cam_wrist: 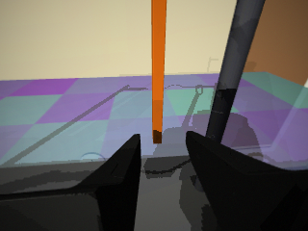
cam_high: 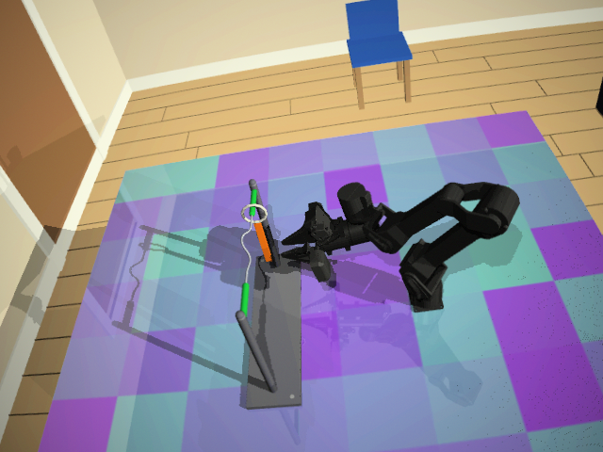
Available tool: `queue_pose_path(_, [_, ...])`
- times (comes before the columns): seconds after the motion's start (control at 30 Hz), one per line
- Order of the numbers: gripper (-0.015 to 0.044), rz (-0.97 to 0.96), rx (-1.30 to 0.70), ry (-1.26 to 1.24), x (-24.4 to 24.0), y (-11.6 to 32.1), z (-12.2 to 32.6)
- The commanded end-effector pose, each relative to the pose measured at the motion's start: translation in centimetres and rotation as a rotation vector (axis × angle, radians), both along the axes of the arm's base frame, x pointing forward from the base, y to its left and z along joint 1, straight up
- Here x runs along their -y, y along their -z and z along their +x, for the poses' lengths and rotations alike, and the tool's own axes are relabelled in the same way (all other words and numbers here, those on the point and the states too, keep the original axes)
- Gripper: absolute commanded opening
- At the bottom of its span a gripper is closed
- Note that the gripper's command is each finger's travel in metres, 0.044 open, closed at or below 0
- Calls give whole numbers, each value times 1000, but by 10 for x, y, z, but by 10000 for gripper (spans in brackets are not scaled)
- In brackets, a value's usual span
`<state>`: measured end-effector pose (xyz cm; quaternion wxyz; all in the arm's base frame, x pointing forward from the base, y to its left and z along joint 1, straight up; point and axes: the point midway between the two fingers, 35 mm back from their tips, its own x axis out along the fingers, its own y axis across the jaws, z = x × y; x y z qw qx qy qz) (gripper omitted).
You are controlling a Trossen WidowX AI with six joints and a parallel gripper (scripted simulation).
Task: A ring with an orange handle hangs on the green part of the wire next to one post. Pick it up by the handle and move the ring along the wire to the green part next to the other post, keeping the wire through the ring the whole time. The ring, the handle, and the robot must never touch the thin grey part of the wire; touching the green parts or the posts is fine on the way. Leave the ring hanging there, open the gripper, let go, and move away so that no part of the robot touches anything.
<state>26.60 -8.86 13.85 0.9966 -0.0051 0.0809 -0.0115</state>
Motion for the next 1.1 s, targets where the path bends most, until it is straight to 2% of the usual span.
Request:
queue_pose_path(0.0, [160, 3, 0, 0, 1, -1, 5])
queue_pose_path(1.07, [160, 3, 4, 1, 2, 7, 53])
